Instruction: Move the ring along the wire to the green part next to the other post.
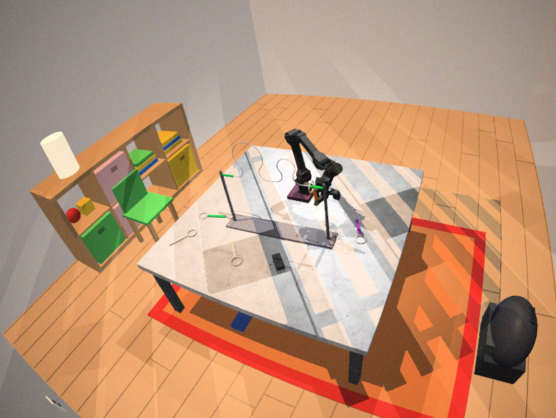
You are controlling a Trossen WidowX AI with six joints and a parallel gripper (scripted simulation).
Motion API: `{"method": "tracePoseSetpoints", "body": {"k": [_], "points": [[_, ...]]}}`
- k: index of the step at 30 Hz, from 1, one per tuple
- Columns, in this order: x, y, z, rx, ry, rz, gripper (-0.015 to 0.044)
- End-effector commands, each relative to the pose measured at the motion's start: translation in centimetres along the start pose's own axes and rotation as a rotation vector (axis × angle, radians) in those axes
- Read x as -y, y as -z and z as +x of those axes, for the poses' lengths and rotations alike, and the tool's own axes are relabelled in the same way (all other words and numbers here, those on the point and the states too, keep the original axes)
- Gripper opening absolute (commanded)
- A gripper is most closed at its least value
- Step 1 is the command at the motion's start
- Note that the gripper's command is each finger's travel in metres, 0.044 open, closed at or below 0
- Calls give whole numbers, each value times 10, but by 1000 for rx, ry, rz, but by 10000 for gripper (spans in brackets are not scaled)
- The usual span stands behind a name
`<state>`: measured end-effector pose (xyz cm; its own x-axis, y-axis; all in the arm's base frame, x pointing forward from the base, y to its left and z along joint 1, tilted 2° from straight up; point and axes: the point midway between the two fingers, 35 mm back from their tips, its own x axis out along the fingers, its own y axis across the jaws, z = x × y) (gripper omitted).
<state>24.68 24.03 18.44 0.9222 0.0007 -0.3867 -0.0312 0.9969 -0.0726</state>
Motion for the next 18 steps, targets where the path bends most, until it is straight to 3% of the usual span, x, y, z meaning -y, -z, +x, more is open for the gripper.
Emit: {"method": "tracePoseSetpoints", "body": {"k": [1,18], "points": [[-5,-1,0,3,2,4,-150],[-9,16,7,3,2,4,-150]]}}
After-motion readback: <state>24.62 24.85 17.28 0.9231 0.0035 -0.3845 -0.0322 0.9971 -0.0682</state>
